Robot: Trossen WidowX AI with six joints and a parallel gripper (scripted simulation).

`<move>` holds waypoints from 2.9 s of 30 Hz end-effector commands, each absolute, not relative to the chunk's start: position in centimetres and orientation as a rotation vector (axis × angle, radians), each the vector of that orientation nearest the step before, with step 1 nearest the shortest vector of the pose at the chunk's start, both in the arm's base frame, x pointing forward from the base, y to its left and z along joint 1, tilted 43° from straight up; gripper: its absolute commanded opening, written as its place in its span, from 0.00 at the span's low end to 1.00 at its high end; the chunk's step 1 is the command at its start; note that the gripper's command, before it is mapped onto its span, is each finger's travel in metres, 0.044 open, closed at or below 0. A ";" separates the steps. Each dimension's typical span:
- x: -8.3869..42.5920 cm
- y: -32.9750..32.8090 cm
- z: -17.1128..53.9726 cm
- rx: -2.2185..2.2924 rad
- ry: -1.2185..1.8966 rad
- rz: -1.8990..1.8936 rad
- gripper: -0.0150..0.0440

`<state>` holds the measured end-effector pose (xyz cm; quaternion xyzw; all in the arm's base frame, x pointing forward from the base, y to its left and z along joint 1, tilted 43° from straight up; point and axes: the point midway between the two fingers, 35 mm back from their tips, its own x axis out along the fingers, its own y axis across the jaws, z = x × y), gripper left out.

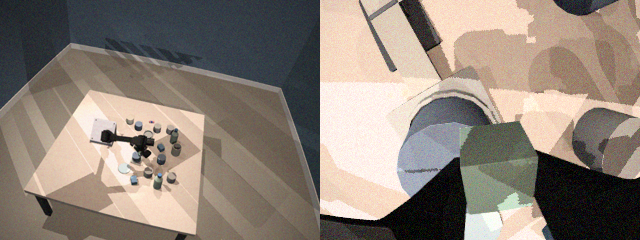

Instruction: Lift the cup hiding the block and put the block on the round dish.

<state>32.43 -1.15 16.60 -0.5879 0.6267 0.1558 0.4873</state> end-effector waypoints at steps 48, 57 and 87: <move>24.1 -13.3 18.1 -1.541 1.602 0.345 0.25; 24.2 -14.7 16.7 -1.544 1.602 0.342 0.25; 24.5 -15.8 15.6 -1.542 1.606 0.336 0.92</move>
